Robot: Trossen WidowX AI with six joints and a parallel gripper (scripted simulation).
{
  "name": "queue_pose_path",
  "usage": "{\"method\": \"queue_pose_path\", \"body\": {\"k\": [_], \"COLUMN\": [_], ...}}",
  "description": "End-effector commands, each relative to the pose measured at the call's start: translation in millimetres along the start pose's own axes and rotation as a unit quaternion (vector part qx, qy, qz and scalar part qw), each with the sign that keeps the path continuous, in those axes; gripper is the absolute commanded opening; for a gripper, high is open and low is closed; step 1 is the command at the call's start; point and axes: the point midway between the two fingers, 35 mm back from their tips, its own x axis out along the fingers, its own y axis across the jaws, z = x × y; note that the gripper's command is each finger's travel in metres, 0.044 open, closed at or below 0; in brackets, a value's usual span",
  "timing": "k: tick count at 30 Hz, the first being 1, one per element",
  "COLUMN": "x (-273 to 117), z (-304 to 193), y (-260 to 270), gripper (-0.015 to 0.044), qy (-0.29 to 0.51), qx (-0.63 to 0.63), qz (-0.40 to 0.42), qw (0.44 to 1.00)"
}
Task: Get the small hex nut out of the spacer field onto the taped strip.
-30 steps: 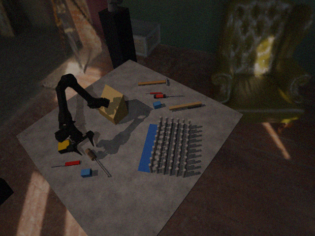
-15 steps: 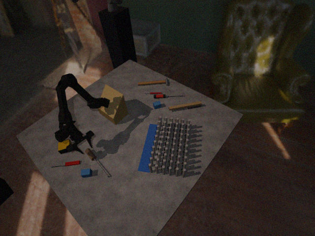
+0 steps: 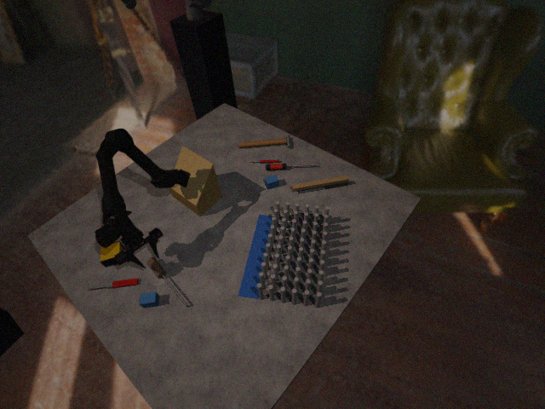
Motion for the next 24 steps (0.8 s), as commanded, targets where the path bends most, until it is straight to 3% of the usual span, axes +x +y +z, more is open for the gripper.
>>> {"method": "queue_pose_path", "body": {"k": [1, 24], "x": [8.1, 38.8], "z": [5.4, 27.4], "y": [-3.3, -3.8], "gripper": [0.028, 0.028], "qy": [-0.003, -0.003], "qx": [-0.001, -0.003], "qz": [-0.007, -0.009], "qw": [1.0, 1.0]}}
